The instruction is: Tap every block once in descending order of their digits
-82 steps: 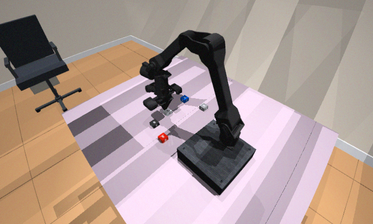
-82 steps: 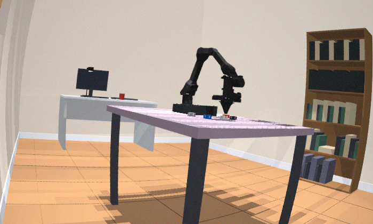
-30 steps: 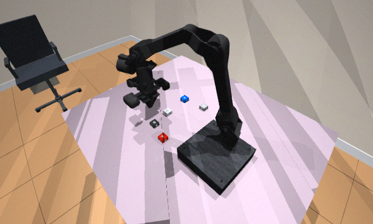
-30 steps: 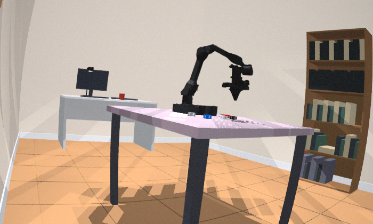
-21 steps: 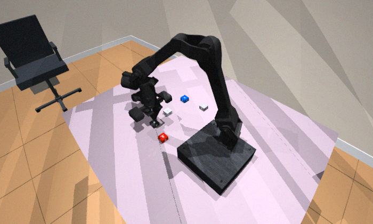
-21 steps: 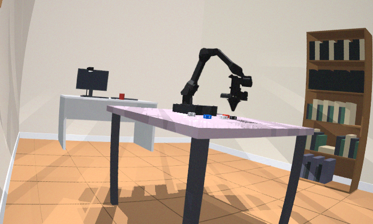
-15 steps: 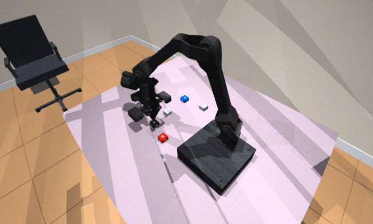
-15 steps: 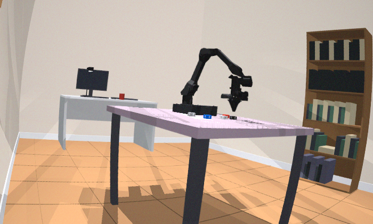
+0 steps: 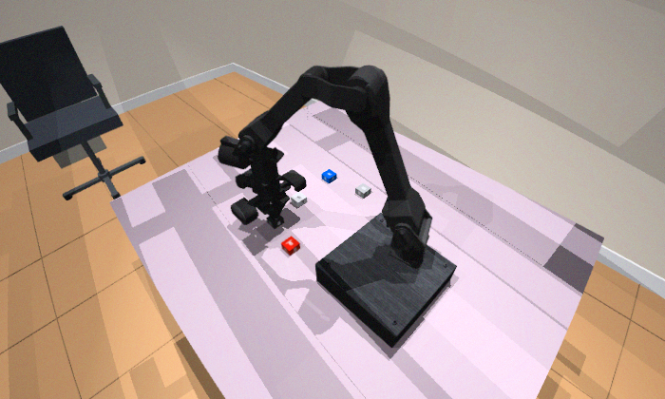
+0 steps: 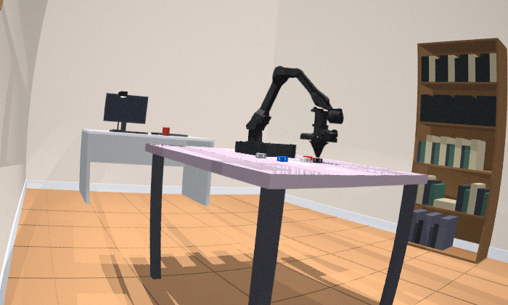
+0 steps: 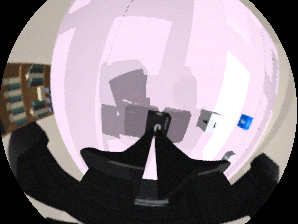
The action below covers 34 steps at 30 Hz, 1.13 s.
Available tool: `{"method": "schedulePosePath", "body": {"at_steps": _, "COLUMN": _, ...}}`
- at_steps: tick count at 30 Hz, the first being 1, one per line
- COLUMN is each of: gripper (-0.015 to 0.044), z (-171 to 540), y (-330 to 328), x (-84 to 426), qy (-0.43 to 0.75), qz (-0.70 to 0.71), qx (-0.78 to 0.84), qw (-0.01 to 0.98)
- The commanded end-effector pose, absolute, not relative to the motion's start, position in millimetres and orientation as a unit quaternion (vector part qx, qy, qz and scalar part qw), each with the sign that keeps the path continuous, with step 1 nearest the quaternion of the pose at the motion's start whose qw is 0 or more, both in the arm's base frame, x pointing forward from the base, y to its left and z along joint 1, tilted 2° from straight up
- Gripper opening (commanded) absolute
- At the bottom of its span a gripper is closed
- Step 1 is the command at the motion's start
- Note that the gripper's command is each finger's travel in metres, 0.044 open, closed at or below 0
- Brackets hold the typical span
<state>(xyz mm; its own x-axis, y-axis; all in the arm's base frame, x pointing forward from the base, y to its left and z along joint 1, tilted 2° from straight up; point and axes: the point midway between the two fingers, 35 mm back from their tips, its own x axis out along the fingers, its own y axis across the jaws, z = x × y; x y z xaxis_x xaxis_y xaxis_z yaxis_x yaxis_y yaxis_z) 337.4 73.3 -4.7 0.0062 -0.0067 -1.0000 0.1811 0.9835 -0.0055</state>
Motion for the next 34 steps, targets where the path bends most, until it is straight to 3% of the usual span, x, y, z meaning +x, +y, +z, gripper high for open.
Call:
{"method": "schedulePosePath", "body": {"at_steps": 1, "gripper": 0.002, "z": -12.5, "y": 73.1, "x": 334.5, "qy": 0.706, "qz": -0.068, "qx": 0.063, "qw": 0.702}}
{"method": "schedulePosePath", "body": {"at_steps": 16, "gripper": 0.002, "z": 17.6, "y": 73.3, "x": 334.9, "qy": 0.706, "qz": -0.068, "qx": 0.063, "qw": 0.702}}
{"method": "schedulePosePath", "body": {"at_steps": 25, "gripper": 0.0256, "z": 88.1, "y": 146.7, "x": 288.0, "qy": 0.707, "qz": -0.066, "qx": 0.066, "qw": 0.701}}
{"method": "schedulePosePath", "body": {"at_steps": 30, "gripper": 0.0387, "z": 98.5, "y": 155.2, "x": 279.3, "qy": 0.708, "qz": -0.065, "qx": 0.066, "qw": 0.7}}
{"method": "schedulePosePath", "body": {"at_steps": 34, "gripper": 0.04, "z": 98.5, "y": 155.2, "x": 279.3, "qy": 0.708, "qz": -0.065, "qx": 0.066, "qw": 0.7}}
